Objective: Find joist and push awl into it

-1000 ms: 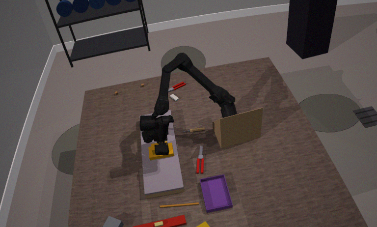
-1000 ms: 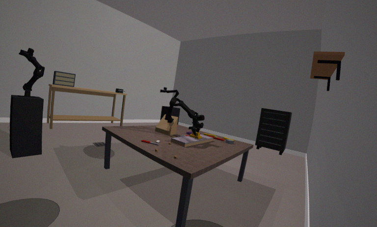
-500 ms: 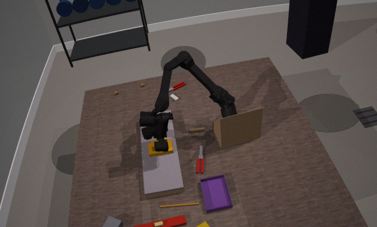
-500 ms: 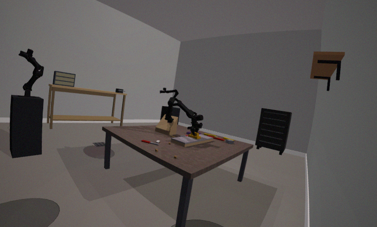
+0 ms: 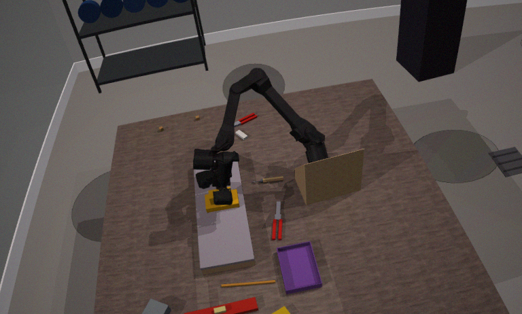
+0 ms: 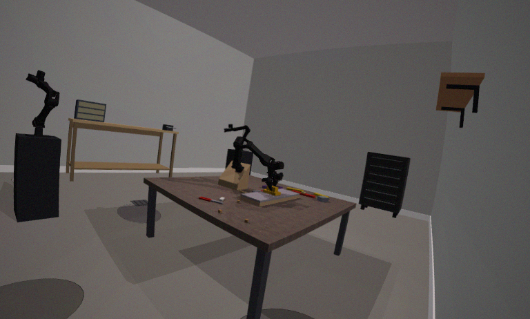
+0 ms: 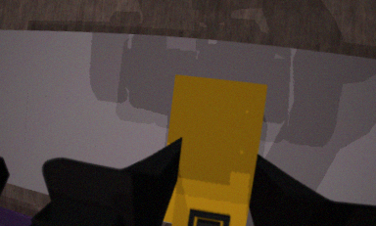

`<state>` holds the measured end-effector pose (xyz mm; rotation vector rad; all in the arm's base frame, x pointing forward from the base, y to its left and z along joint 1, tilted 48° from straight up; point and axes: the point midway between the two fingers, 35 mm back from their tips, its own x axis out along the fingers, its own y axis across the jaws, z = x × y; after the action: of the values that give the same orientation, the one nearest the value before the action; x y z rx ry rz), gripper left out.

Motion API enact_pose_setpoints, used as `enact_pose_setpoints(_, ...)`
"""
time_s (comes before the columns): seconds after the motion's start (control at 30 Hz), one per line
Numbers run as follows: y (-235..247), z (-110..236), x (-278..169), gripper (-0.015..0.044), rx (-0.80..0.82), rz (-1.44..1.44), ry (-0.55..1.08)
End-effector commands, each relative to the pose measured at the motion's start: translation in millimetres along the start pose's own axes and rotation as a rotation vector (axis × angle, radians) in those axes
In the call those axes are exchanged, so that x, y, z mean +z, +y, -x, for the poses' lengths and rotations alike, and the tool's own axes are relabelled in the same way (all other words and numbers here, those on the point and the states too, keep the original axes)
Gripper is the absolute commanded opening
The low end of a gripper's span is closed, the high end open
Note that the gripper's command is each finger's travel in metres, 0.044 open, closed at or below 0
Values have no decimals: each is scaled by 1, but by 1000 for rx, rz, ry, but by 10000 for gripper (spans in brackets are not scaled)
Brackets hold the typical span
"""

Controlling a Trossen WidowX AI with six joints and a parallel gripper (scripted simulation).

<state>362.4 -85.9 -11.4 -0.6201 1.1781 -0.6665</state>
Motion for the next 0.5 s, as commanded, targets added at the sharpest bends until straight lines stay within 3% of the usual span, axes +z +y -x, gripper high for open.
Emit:
enact_pose_setpoints(0.0,-6,-1,0,0,-2,0,1)
enact_pose_setpoints(0.47,-26,-1,0,0,-3,1,1)
